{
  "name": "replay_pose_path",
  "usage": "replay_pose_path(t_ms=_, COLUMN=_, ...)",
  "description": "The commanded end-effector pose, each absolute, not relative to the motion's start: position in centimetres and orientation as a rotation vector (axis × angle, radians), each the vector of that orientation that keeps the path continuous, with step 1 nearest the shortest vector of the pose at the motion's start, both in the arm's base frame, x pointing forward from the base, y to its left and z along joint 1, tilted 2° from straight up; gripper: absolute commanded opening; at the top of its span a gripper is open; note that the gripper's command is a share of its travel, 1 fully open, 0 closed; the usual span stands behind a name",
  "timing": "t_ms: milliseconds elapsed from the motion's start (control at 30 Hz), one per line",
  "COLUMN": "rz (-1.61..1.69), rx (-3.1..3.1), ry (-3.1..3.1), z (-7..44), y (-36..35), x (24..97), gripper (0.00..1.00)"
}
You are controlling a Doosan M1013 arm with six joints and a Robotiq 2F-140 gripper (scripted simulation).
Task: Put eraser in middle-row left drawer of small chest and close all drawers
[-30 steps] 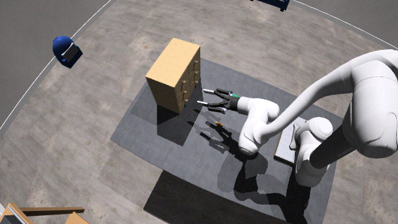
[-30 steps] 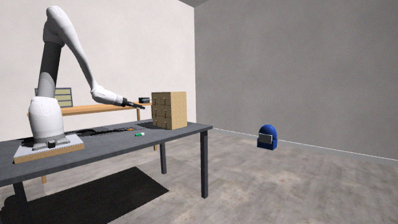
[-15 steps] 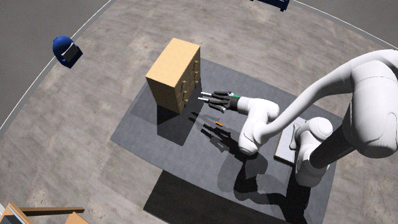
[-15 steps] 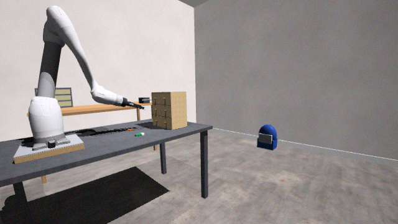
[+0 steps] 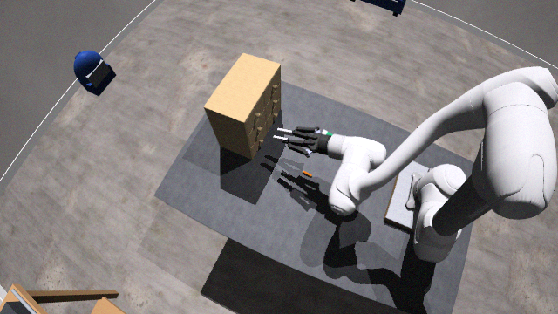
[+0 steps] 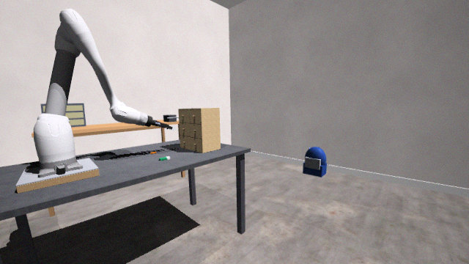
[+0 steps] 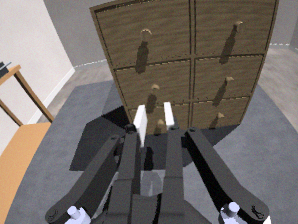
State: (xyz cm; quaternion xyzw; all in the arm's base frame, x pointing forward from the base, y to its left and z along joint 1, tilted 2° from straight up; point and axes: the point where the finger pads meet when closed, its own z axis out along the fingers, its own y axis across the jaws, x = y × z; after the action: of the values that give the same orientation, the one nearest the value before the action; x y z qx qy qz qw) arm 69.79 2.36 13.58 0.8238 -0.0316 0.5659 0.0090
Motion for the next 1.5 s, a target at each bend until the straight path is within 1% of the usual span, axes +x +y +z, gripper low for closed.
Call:
replay_pose_path(t_ms=0, rz=1.768, rx=2.573, ry=-0.099, z=13.2, y=2.3, x=71.0, gripper=0.20)
replay_pose_path(t_ms=500, rz=1.768, rx=2.573, ry=-0.099, z=12.1, y=2.1, x=74.2, gripper=0.20)
replay_pose_path(t_ms=1467, rz=1.768, rx=2.573, ry=-0.099, z=12.1, y=2.1, x=74.3, gripper=0.20)
